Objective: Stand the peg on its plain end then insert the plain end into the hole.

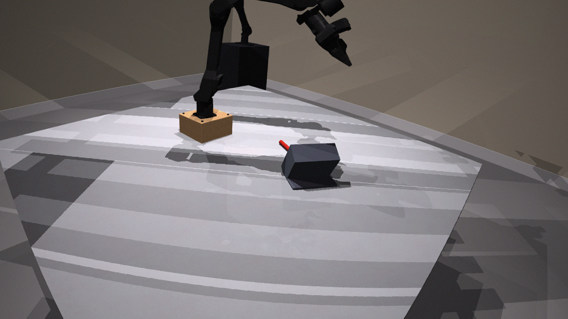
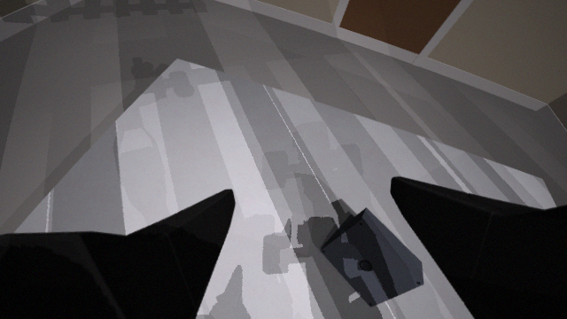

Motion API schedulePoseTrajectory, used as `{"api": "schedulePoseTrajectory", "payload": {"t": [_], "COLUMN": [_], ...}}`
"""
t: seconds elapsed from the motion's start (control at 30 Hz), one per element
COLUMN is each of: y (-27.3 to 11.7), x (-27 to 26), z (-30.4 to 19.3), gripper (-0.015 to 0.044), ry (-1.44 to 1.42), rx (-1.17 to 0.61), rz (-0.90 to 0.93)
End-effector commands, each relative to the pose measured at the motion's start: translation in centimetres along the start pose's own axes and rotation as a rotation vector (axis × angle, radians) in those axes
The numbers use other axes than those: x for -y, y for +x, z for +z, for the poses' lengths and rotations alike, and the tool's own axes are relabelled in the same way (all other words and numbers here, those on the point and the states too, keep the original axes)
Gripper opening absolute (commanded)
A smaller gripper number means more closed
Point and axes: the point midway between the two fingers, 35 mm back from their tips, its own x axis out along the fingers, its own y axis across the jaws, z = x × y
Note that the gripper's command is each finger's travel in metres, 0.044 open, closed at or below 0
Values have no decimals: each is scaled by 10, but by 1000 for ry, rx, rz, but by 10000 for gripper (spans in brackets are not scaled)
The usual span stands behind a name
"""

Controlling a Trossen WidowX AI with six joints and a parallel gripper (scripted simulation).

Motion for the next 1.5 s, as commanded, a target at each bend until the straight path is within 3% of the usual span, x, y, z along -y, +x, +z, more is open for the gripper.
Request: {"api": "schedulePoseTrajectory", "payload": {"t": [0.0, 0.57, 1.13, 1.47], "y": [20, 66, 71, 74], "x": [-1, 6, 12, 11], "z": [-26, -133, -238, -245], "gripper": [440, 440, 440, 440], "ry": [54, 369, 745, 761], "rx": [-93, -474, -877, -893], "rz": [17, 36, -48, -54]}}
